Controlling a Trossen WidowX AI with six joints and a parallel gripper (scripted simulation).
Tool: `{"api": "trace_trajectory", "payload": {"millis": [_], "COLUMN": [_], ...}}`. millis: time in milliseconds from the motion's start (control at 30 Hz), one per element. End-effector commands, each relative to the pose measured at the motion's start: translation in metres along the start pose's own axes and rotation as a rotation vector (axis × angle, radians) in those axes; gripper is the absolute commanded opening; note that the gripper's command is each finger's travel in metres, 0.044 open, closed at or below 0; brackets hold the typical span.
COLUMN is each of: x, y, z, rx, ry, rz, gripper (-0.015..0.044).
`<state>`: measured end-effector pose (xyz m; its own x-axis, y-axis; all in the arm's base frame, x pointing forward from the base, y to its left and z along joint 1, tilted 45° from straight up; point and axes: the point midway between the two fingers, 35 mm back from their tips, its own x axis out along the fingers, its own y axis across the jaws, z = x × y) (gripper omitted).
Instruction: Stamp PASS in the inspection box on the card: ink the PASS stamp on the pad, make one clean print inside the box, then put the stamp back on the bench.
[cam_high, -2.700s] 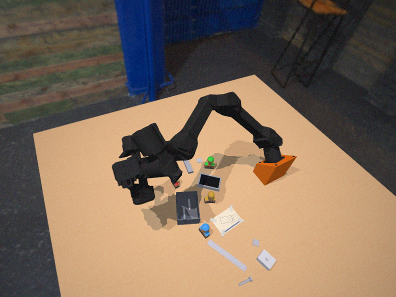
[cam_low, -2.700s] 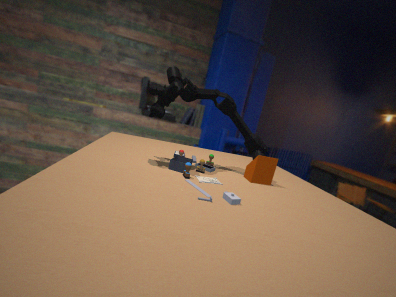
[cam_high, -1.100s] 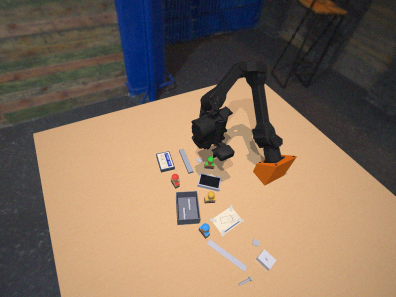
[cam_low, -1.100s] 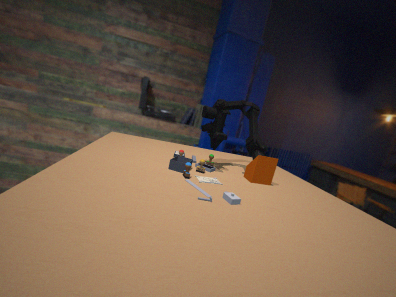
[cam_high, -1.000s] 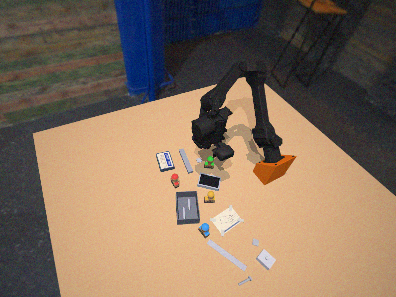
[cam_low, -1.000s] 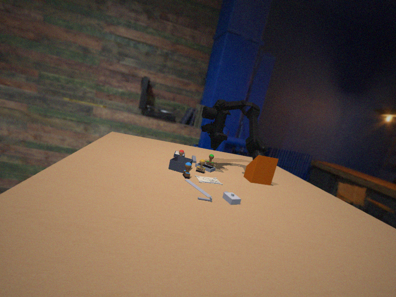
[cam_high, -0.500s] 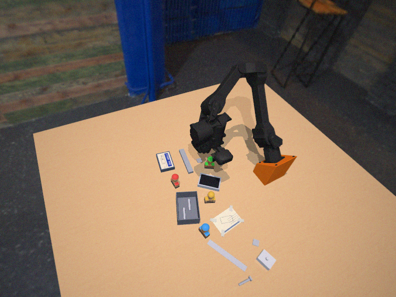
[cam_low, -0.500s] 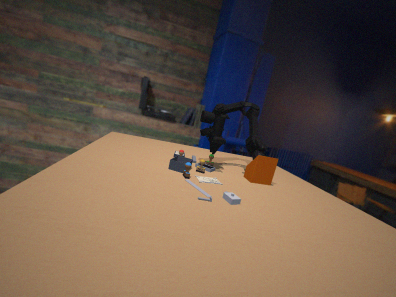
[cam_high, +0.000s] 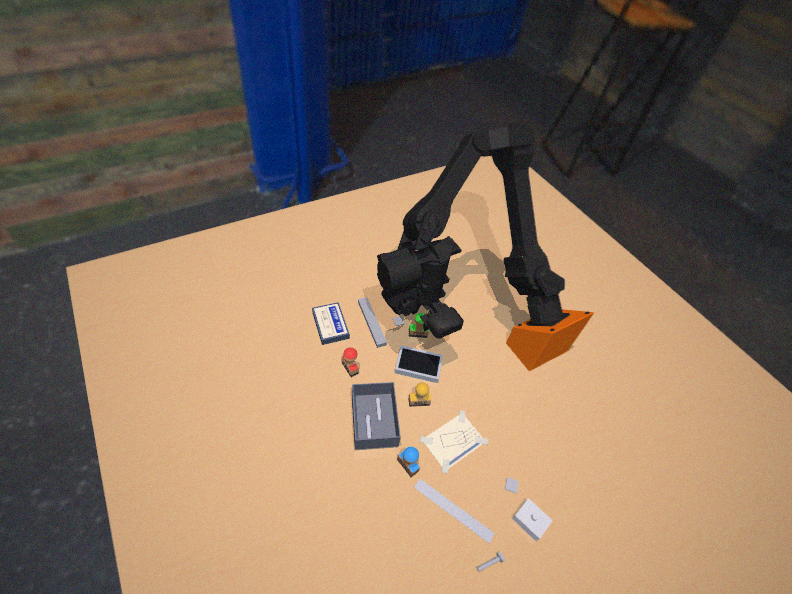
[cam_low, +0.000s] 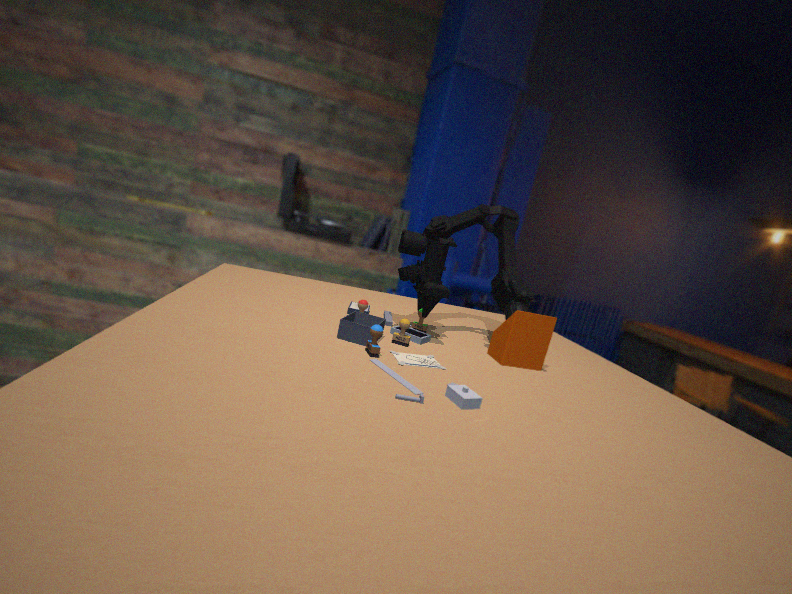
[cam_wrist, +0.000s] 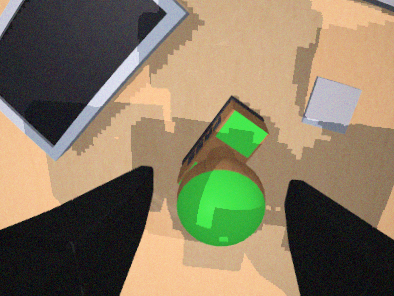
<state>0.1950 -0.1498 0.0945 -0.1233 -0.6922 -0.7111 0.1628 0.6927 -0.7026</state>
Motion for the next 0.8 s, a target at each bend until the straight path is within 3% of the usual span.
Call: {"api": "trace_trajectory", "payload": {"millis": [0,467,600,767], "x": [0.007,0.026,0.023,0.023], "y": [0.001,-0.001,-0.001,-0.001], "z": [-0.001,-0.003,-0.003,-0.003], "rx": [-0.007,-0.007,0.0,0.0], "ry": [0.0,0.0,0.002,0.002], "rz": [0.002,-0.005,-0.005,-0.005], "gripper": [0.0222,0.0222,0.0117,0.0084]}}
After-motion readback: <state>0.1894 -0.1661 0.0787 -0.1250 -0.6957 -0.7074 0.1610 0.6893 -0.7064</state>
